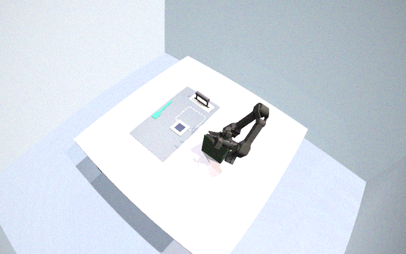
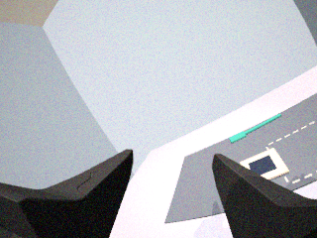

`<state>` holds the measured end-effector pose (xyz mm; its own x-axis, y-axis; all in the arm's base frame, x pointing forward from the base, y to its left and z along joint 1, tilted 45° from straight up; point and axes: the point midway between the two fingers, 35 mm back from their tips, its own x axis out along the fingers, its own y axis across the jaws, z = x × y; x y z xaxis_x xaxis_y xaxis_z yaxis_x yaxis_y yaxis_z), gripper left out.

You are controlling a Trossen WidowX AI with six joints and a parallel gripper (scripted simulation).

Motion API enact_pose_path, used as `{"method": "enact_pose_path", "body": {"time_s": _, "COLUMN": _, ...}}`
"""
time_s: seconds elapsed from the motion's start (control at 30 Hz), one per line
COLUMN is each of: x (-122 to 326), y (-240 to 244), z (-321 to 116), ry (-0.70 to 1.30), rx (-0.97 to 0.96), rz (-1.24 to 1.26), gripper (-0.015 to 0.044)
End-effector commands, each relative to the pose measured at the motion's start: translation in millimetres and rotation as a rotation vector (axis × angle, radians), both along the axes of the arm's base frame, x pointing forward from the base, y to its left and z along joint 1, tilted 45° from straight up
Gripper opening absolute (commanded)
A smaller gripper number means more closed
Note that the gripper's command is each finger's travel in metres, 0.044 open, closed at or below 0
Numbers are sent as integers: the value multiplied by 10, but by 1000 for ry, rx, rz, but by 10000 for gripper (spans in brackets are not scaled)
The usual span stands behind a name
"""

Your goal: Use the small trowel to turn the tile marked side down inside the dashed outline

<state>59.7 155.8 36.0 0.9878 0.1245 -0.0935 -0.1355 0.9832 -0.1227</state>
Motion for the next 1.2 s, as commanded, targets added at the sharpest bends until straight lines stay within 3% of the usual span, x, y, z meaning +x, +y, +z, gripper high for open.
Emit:
{"method": "enact_pose_path", "body": {"time_s": 0.0, "x": 13, "y": -9, "z": -24, "ry": 18, "rx": -46, "rz": -54, "gripper": 270}}
{"method": "enact_pose_path", "body": {"time_s": 0.6, "x": 325, "y": 76, "z": -113, "ry": 202, "rx": -296, "rz": -386, "gripper": 270}}
{"method": "enact_pose_path", "body": {"time_s": 1.17, "x": 1115, "y": 21, "z": 51, "ry": 522, "rx": -514, "rz": -675, "gripper": 270}}
